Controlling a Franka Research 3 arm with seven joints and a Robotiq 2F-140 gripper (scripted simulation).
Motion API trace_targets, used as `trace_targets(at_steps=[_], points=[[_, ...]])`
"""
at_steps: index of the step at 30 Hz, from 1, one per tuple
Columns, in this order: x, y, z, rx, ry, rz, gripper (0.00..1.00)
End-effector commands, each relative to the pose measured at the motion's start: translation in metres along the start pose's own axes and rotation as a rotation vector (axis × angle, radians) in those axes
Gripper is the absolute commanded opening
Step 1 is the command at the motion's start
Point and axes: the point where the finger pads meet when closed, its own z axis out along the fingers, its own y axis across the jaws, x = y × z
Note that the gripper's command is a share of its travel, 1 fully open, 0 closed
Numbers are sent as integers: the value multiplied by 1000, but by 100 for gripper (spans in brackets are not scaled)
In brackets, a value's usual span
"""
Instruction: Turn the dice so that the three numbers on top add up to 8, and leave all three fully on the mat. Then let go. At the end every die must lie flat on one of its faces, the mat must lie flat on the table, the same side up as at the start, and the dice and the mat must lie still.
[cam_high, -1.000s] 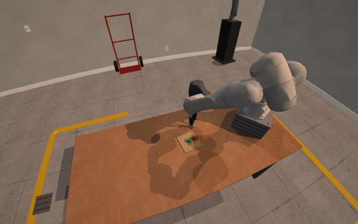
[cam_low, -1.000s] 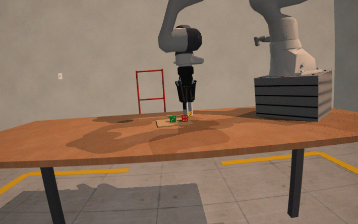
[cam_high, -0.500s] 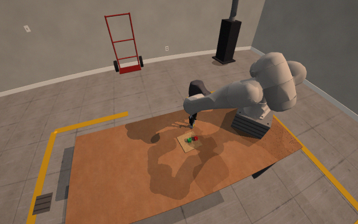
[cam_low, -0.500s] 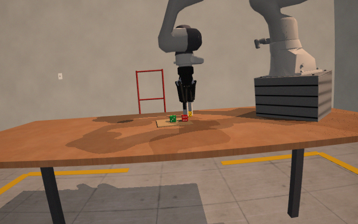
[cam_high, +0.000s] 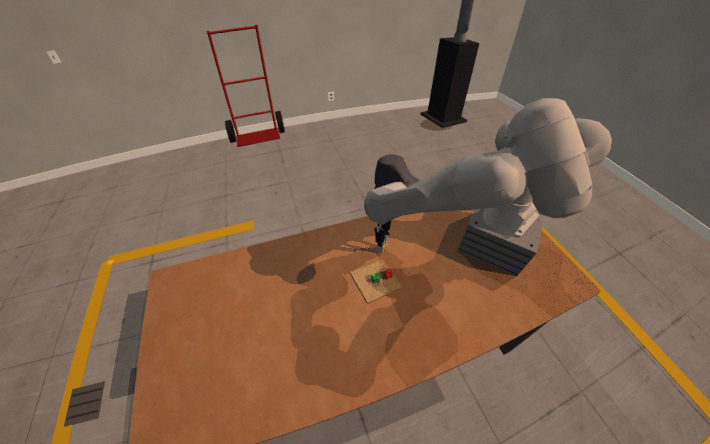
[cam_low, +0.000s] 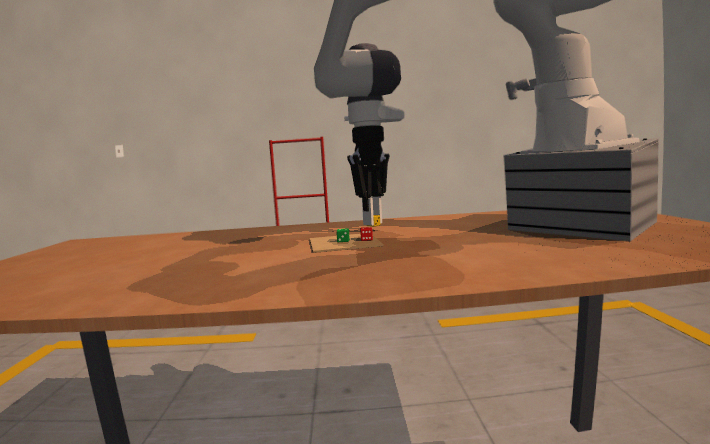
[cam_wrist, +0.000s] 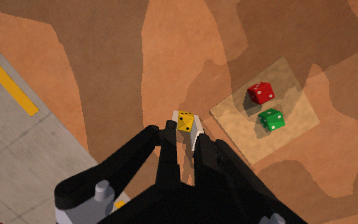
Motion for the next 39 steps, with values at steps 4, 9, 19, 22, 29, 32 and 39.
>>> trace_targets(at_steps=[4,9,19,22,29,32,39], points=[[0,1,-36,0,3,2,13],[0,1,-65,0,3,2,13],[0,1,-86,0,3,2,13],[0,1,-86,0,3,2,13],[13,56,-82,3,7,-215,13],[22,83,-81,4,8,-323,13],[40,125,-78,4,9,-494,13]])
